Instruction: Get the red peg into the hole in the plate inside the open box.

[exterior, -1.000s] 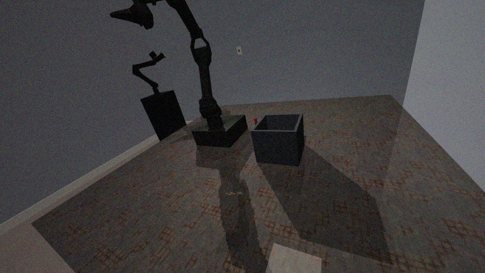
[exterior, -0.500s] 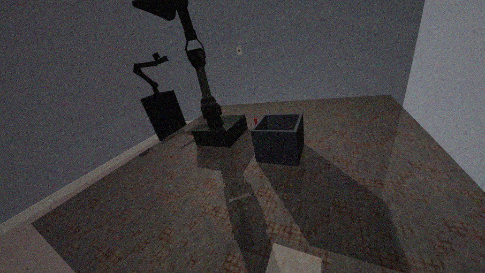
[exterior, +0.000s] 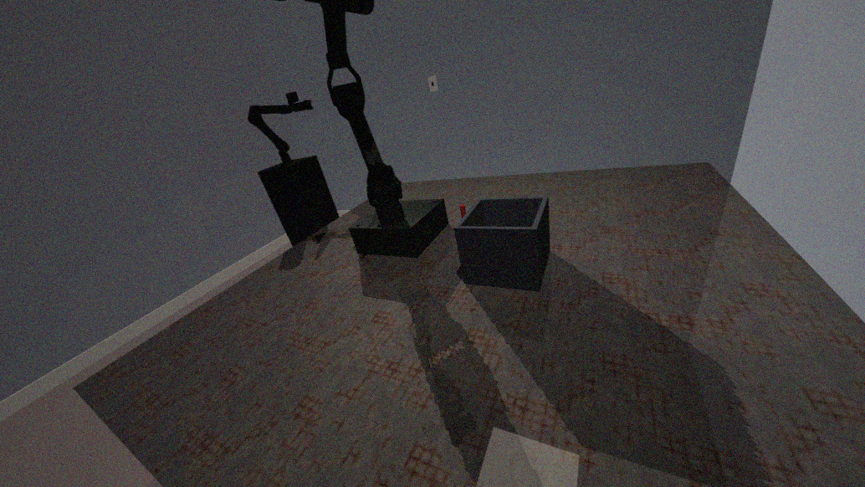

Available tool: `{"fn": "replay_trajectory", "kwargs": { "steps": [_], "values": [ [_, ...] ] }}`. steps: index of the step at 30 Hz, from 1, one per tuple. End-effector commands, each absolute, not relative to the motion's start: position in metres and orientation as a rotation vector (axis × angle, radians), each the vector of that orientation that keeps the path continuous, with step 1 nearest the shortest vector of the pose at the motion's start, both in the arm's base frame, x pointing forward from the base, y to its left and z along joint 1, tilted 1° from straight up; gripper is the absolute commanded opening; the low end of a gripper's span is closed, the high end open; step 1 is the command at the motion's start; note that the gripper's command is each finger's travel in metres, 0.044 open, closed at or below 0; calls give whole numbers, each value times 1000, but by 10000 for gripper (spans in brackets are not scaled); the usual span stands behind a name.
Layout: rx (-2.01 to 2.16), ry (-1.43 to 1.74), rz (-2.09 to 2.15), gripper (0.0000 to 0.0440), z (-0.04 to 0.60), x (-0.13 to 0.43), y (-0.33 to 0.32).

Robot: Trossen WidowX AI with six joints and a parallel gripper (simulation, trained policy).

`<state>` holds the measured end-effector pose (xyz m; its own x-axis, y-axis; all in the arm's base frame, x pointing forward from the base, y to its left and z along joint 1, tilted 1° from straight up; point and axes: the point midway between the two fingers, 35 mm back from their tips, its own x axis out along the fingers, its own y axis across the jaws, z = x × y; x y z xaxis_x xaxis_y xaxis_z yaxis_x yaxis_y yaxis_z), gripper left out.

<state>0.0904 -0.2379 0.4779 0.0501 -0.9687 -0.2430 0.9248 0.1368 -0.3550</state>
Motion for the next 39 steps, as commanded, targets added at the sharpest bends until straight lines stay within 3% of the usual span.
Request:
{"fn": "replay_trajectory", "kwargs": {
  "steps": [1,20,39],
  "values": [
    [-36,420,-1371,440,468,112,-232],
    [384,275,-1028,440,423,199,-178],
    [829,356,-770,440,366,256,-97]
  ]
}}
